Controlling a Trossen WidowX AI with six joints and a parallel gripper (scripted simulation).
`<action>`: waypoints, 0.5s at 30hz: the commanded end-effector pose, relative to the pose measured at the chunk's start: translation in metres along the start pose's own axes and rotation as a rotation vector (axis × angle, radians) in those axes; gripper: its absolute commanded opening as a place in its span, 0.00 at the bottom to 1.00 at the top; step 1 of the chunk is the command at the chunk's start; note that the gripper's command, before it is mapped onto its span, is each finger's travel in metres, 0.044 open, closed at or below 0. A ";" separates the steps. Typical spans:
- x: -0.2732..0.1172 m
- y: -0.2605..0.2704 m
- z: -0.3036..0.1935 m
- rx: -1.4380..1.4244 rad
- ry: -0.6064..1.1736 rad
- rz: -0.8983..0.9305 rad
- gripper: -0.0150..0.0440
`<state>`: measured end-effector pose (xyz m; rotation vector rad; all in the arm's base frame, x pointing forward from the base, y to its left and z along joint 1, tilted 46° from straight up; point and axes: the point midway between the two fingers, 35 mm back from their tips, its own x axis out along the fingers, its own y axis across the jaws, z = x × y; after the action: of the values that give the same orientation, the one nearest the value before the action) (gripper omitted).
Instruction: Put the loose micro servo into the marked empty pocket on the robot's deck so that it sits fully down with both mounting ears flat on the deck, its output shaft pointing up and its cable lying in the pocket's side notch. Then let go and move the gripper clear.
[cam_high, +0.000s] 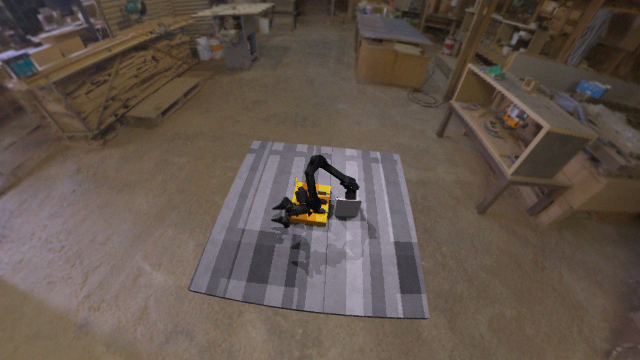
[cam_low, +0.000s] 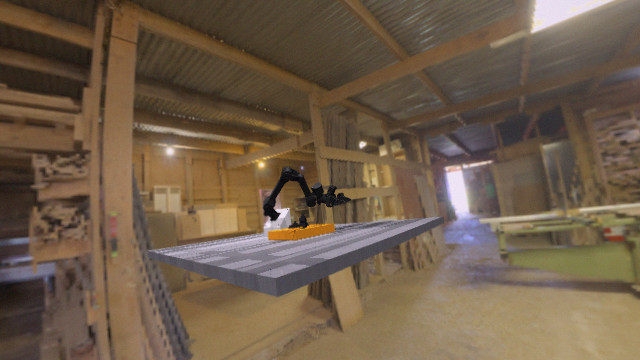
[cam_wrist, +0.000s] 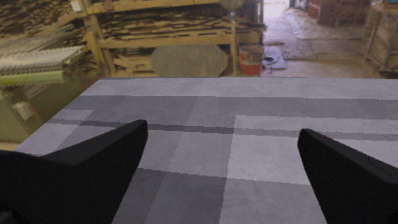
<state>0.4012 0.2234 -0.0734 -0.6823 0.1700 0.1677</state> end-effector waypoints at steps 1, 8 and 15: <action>0.000 0.000 0.000 -0.003 0.002 0.000 0.98; 0.008 -0.001 -0.004 -0.104 0.072 0.020 1.00; 0.018 -0.006 -0.011 -0.288 0.192 0.067 1.00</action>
<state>0.4128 0.2173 -0.0849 -0.9023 0.3147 0.1917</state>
